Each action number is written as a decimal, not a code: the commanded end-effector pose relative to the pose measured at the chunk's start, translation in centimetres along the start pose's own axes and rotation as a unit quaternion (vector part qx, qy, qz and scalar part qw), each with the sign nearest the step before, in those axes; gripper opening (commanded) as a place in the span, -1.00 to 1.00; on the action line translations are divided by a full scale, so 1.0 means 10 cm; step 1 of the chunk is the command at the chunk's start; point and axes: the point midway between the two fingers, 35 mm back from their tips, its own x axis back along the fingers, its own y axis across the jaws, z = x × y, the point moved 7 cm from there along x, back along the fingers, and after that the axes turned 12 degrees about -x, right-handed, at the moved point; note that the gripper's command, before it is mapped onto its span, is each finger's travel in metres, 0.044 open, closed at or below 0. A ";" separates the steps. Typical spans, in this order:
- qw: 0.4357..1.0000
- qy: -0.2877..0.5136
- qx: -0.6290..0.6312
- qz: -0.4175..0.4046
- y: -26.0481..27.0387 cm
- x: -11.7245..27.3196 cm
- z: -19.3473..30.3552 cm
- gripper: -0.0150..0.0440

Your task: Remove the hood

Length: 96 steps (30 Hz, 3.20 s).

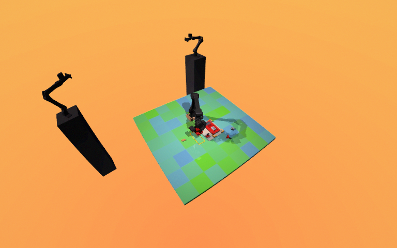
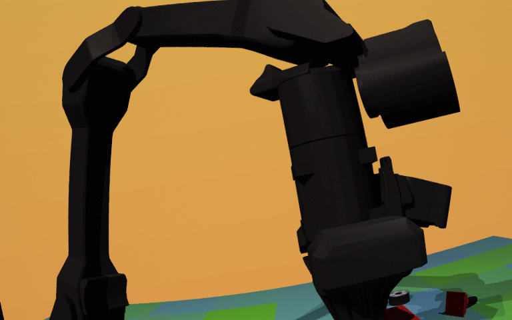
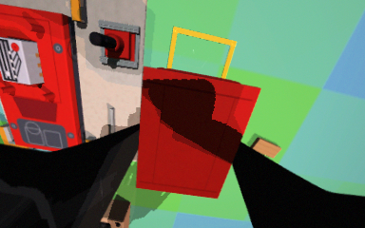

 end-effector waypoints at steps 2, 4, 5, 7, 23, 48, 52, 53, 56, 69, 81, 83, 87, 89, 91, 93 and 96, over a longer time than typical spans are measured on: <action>1.000 -0.001 0.003 0.000 -0.07 0.01 0.01 -0.49; 1.000 -0.001 0.003 0.000 -0.07 0.00 0.01 -0.49; 1.000 -0.001 0.003 0.000 -0.07 0.00 0.01 -0.49; 1.000 -0.001 0.003 0.000 -0.07 -0.02 0.01 -0.49; 1.000 -0.001 0.003 0.000 -0.07 -0.11 0.00 -0.49; 1.000 -0.001 0.003 0.000 -0.07 -0.26 -0.01 -0.49; 1.000 -0.001 0.003 0.000 -0.07 -0.28 -0.01 -0.49; 1.000 -0.001 0.003 0.000 -0.07 -0.29 -0.01 -0.49; 1.000 -0.001 0.003 0.000 -0.07 -0.31 -0.01 -0.49; 1.000 -0.001 0.003 0.000 -0.07 -0.39 -0.02 -0.49; 1.000 -0.001 0.003 0.000 -0.07 -0.46 -0.01 -0.49; 1.000 -0.001 0.003 0.000 -0.07 -0.47 -0.01 -0.49; 1.000 -0.001 0.003 0.000 -0.07 -0.49 -0.01 -0.49; 1.000 -0.001 0.003 0.000 -0.07 -0.51 -0.01 -0.49; 1.000 -0.001 0.003 0.000 -0.07 -0.52 -0.01 -0.49; 1.000 -0.001 0.003 0.000 -0.07 -0.53 -0.01 -0.49; 1.000 -0.001 0.003 0.000 -0.07 -0.55 -0.01 -0.49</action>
